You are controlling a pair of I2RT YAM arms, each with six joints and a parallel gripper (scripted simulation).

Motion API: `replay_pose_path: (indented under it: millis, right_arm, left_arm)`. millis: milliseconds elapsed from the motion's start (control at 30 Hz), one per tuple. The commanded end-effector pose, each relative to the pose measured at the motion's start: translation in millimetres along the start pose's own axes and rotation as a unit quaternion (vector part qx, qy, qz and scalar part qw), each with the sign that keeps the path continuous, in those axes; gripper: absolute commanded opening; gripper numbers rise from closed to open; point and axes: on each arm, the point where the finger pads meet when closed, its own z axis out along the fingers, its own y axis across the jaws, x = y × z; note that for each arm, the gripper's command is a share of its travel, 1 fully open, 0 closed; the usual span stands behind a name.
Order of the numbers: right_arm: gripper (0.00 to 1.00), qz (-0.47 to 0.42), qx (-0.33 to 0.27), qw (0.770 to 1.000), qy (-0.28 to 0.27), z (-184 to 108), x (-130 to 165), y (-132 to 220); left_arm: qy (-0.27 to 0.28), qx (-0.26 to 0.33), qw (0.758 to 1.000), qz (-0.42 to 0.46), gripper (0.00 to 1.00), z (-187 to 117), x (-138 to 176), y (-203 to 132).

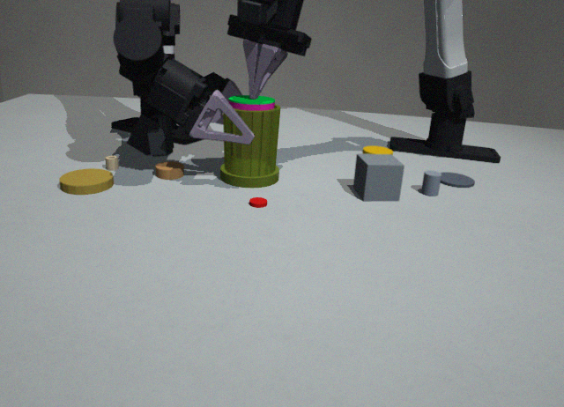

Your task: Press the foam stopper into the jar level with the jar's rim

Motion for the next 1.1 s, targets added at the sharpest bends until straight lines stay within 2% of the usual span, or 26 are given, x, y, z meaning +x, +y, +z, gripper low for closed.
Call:
replay_pose_path:
  millis: [0,1067]
  right_arm:
    - [0.64,0.003,-0.005,1.0,0.007,-3.2,8.1,12.0]
    - [0.64,0.003,-0.005,1.0,0.007,-3.2,8.1,12.0]
  left_arm:
    - [0.001,-0.006,1.0,-0.006,0.0,10.2,-0.6,4.4]
    - [0.01,-0.014,1.0,-0.004,0.0,27.2,4.8,7.9]
